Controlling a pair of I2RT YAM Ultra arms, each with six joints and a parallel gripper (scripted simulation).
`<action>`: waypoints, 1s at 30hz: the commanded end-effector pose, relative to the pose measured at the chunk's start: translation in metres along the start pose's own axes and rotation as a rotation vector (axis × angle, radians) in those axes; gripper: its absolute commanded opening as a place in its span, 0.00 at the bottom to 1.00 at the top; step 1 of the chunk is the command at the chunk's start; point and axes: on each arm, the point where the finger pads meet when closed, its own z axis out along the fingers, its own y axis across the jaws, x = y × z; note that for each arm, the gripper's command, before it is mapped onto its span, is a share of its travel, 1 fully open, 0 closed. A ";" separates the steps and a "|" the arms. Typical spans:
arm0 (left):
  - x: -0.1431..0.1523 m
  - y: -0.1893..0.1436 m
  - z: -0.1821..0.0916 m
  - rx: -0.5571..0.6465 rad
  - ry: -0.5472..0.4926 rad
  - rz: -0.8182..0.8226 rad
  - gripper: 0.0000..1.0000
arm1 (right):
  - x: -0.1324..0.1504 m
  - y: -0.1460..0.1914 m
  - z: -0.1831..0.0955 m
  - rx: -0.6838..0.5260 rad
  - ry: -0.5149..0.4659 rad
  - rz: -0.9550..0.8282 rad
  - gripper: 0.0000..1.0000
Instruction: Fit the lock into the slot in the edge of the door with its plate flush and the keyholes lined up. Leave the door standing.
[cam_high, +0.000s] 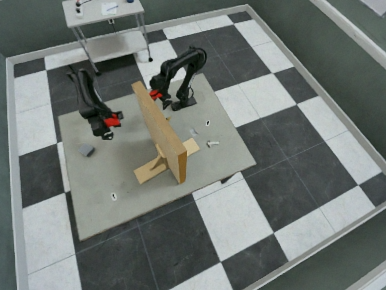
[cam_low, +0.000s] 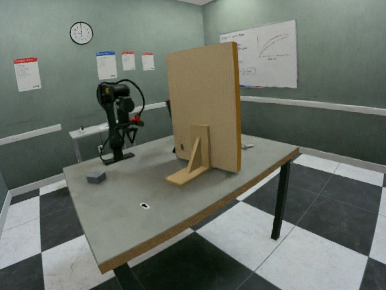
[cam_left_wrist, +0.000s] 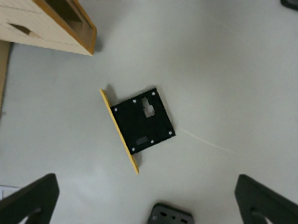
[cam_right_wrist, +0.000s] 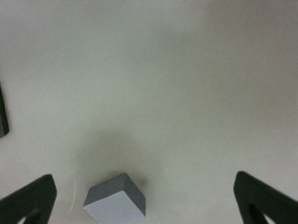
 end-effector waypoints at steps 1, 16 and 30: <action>-0.010 0.002 -0.008 -0.027 -0.069 -0.042 1.00 | -0.001 -0.001 -0.007 0.011 0.000 -0.005 1.00; -0.007 0.002 -0.004 -0.022 -0.038 -0.044 1.00 | -0.001 -0.001 -0.007 0.011 0.000 -0.005 1.00; 0.040 0.016 -0.025 -0.061 -0.042 -0.132 1.00 | -0.001 -0.001 -0.007 0.011 0.000 -0.005 1.00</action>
